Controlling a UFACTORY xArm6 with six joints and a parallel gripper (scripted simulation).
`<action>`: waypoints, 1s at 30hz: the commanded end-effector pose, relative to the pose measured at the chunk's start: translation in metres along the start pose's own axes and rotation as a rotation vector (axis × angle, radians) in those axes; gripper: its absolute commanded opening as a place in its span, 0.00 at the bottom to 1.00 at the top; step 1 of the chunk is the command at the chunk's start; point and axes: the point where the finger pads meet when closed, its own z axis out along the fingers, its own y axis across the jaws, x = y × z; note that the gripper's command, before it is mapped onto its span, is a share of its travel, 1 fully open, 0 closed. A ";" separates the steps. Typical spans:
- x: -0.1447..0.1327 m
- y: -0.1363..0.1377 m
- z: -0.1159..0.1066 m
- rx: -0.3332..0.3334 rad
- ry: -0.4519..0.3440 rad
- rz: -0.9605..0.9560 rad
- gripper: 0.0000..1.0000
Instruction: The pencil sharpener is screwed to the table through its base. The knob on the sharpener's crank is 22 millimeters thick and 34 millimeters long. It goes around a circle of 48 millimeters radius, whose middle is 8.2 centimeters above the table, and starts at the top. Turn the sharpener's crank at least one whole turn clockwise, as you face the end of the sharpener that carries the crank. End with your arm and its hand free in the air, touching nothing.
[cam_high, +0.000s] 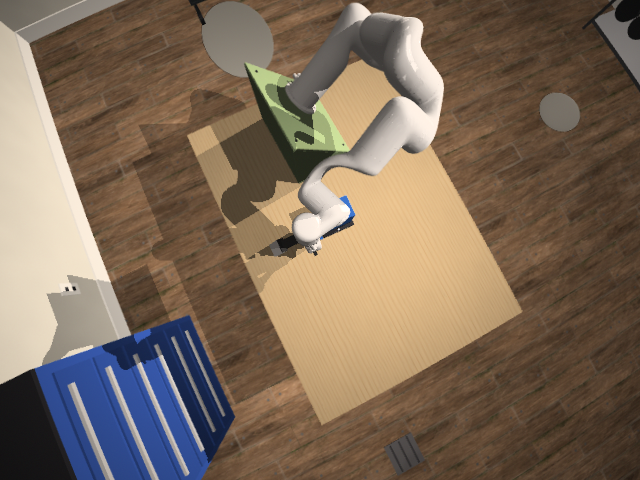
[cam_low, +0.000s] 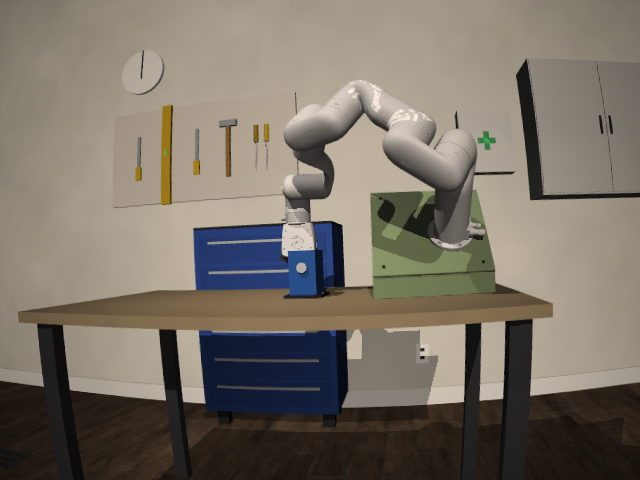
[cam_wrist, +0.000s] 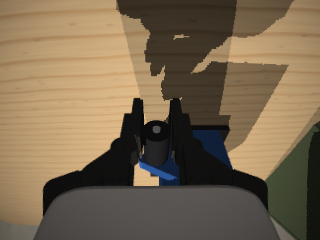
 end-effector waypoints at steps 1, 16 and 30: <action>0.000 0.004 0.007 0.003 0.001 -0.001 0.00; 0.000 0.029 0.023 0.003 0.001 -0.001 0.00; 0.000 0.046 0.025 0.003 0.001 -0.001 0.00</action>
